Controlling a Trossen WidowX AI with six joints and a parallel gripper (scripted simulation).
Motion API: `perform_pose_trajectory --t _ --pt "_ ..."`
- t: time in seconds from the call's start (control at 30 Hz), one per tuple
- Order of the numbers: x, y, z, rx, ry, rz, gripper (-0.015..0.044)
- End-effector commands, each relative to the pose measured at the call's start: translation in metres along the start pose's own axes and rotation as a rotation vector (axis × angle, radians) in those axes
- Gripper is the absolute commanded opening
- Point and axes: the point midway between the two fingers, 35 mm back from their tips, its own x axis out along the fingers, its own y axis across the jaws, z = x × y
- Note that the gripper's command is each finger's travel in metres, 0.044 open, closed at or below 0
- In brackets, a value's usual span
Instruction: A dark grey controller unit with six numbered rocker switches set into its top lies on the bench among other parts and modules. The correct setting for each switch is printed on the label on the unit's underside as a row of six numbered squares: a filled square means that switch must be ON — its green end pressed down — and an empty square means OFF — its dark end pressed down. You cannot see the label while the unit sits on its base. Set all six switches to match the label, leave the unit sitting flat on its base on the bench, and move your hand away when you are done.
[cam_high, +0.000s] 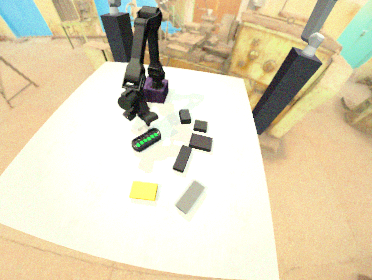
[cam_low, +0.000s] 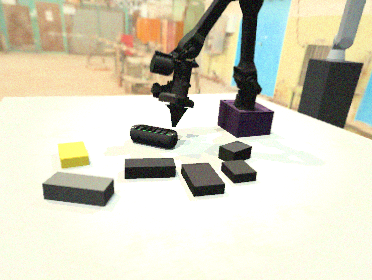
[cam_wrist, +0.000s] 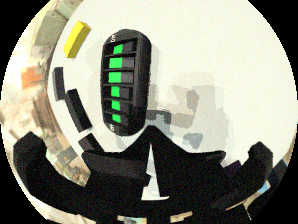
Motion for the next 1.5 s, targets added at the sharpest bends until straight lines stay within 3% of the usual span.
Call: perform_pose_trajectory --t 0.0,0.77,1.47 --pt "0.007 -0.002 -0.001 0.001 0.007 0.000 0.0000" --pt "0.042 -0.013 -0.003 0.006 0.007 -0.001 0.0000" --pt "0.044 -0.007 -0.003 0.006 0.007 0.000 0.0000"
